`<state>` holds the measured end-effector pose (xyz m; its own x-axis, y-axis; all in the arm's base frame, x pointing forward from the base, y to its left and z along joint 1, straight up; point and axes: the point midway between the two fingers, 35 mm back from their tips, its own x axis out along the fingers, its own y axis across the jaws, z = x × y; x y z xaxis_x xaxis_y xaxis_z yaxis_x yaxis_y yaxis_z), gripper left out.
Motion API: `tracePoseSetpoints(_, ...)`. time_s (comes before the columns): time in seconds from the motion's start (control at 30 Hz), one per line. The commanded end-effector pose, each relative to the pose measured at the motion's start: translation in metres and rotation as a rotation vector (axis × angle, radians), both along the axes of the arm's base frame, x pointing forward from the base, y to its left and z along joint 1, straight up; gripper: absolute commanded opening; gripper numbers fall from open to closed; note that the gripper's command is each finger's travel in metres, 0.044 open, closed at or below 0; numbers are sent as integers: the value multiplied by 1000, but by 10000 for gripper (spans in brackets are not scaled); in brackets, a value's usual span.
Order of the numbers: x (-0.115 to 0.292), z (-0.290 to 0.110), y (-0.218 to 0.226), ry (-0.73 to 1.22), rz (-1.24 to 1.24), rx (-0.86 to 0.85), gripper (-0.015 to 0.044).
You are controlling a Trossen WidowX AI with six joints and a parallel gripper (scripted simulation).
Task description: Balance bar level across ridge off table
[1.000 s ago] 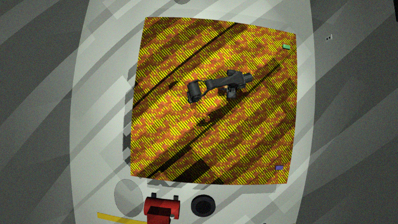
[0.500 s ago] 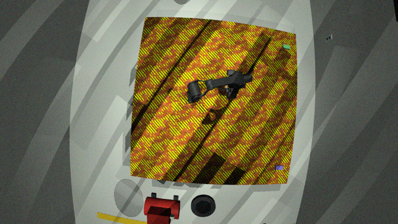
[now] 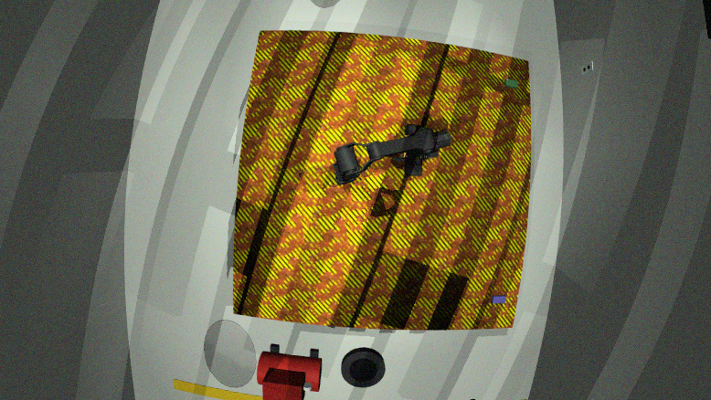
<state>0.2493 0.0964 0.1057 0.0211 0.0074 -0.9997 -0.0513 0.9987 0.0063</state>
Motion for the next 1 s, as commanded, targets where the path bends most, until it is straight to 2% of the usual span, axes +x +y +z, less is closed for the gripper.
tracePoseSetpoints(0.0,0,-1,0,0,-3,1,0)
tracePoseSetpoints(0.97,0,-4,0,0,-3,1,0)
